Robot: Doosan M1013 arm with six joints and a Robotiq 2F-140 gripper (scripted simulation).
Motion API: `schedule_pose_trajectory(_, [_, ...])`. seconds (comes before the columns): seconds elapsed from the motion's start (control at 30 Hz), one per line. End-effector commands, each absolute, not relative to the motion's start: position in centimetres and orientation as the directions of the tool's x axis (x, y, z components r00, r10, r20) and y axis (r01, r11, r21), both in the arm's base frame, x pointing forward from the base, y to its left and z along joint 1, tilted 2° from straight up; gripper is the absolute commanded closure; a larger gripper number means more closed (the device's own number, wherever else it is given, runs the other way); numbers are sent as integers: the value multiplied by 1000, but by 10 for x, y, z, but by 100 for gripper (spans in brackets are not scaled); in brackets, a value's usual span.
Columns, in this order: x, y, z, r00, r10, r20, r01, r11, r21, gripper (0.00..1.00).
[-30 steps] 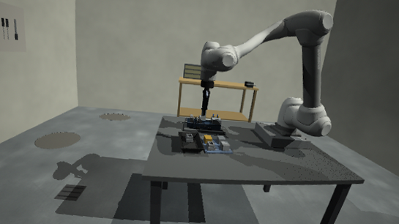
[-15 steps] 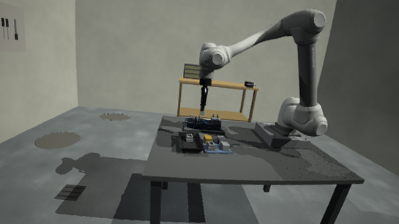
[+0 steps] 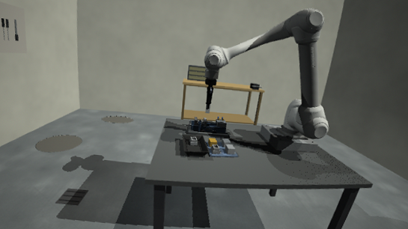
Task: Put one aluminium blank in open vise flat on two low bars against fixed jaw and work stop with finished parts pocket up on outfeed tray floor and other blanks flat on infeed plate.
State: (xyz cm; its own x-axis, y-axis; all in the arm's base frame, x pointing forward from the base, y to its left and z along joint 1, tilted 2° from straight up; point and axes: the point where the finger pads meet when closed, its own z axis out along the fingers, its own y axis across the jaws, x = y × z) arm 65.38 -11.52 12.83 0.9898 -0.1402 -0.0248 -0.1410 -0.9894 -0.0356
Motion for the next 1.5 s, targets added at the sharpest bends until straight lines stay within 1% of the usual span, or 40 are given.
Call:
schedule_pose_trajectory(0.0, [638, -154, 130, 984, -176, -20, -176, -984, -30, 100])
schedule_pose_trajectory(0.07, [638, -154, 130, 984, -176, -20, -176, -984, -30, 100])
schedule_pose_trajectory(0.1, [628, -175, 129, 984, -176, -21, -176, -984, -30, 100])
schedule_pose_trajectory(0.3, [605, -213, 128, 984, -176, -21, -176, -984, -31, 100])
schedule_pose_trajectory(1.47, [605, -214, 128, 984, -176, -21, -176, -984, -31, 100])
